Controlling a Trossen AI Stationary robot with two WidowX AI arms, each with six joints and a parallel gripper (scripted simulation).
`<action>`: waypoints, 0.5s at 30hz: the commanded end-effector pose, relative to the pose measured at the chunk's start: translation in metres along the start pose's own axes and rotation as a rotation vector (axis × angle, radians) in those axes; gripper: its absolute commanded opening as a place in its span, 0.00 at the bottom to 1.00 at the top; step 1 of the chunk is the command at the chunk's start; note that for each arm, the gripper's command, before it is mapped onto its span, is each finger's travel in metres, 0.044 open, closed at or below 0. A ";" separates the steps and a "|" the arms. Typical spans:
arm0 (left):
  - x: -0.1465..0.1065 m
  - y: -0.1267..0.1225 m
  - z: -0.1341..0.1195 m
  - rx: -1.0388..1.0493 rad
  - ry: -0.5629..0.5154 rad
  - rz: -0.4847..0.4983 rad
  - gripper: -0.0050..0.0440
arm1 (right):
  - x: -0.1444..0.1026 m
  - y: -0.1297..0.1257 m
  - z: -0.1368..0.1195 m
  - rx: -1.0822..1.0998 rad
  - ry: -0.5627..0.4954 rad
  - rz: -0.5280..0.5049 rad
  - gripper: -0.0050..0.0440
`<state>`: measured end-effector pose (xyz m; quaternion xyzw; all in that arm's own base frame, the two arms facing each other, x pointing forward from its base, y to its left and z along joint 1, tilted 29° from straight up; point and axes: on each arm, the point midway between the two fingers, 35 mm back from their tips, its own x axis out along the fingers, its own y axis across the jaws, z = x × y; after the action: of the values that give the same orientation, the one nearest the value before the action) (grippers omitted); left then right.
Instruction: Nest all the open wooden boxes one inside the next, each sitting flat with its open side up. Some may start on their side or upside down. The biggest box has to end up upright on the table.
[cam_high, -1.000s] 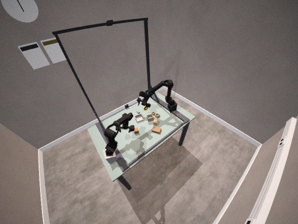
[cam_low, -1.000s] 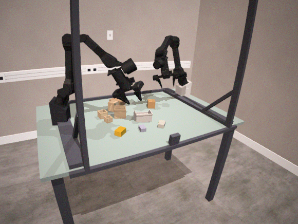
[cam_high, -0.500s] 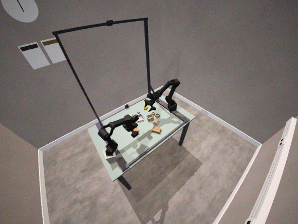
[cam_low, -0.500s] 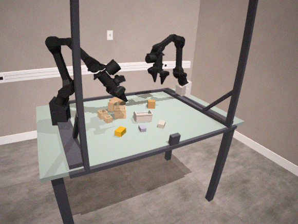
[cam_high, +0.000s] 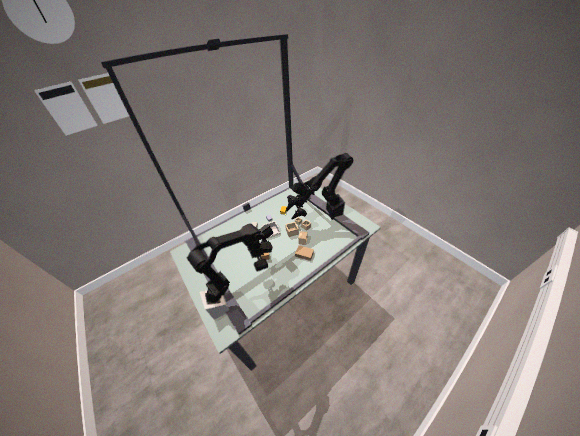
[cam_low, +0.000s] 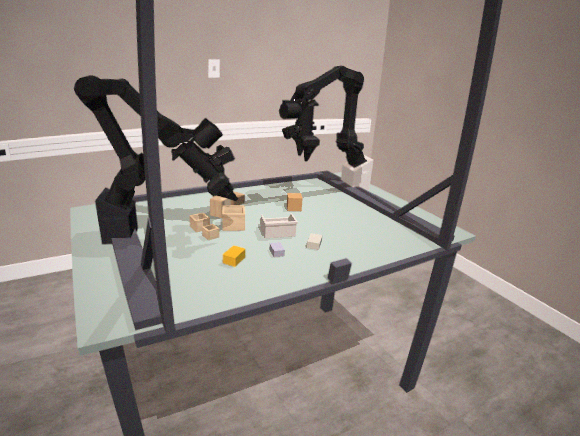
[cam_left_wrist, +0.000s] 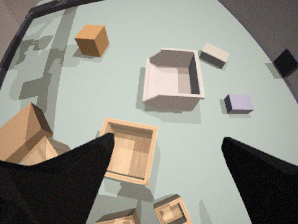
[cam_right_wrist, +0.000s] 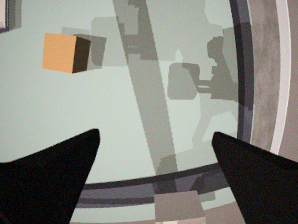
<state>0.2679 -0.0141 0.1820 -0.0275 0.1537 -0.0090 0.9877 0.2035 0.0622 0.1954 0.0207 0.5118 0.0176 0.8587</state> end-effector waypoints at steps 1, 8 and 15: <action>0.001 0.002 0.003 -0.031 0.006 -0.003 0.92 | -0.004 0.000 0.003 0.011 -0.017 0.004 0.92; 0.015 0.019 -0.006 -0.370 0.154 -0.011 0.92 | -0.004 0.000 0.003 0.011 -0.017 0.004 0.92; 0.026 0.047 -0.019 -0.806 0.300 0.019 0.92 | -0.004 0.000 0.003 0.011 -0.017 0.004 0.92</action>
<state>0.2808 0.0172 0.1554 -0.3216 0.2604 0.0489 0.9090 0.2035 0.0622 0.1954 0.0214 0.5118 0.0172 0.8586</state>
